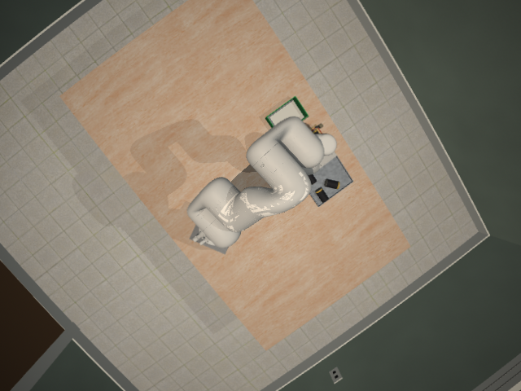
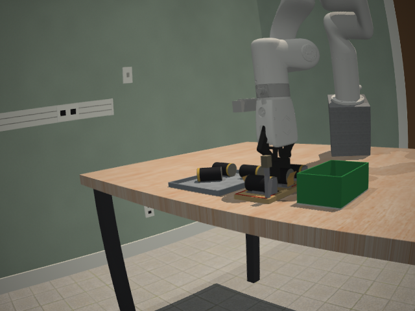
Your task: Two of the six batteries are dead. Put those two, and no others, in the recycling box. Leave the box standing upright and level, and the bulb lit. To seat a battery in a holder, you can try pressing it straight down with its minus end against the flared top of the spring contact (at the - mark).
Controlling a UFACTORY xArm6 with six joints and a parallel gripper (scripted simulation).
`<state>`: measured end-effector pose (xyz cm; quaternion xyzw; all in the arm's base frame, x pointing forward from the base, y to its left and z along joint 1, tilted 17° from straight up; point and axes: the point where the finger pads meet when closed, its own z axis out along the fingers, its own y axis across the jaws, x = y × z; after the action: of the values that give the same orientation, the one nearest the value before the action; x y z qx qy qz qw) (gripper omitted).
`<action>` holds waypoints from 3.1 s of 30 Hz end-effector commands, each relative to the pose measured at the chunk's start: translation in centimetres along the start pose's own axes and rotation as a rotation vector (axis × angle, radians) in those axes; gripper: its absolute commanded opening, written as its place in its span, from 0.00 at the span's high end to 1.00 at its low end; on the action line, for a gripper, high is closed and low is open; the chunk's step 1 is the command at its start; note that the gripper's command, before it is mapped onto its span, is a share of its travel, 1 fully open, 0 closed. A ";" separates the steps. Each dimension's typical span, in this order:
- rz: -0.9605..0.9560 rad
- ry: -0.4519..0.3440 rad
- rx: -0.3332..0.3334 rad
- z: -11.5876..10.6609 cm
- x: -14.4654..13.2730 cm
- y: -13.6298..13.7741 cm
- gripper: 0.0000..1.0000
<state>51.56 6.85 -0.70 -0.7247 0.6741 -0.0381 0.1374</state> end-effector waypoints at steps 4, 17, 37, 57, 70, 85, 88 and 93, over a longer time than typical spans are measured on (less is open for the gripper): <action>0.000 0.000 0.006 -3.2 0.0 -0.3 0.72; 0.000 0.000 0.006 -4.6 0.0 -0.3 0.72; 0.020 0.000 0.006 -11.2 0.0 -0.2 0.72; 0.025 0.000 0.006 -11.3 7.0 -3.2 0.72; 0.025 0.000 0.006 -11.3 12.9 -5.7 0.72; 0.022 0.000 0.006 -11.3 12.9 -5.7 0.72; 0.022 0.000 0.006 -11.3 12.9 -5.7 0.72; 0.022 0.000 0.006 -9.9 12.9 -5.7 0.72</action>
<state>55.46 -7.20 9.62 -0.7169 0.6821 -0.0373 0.1393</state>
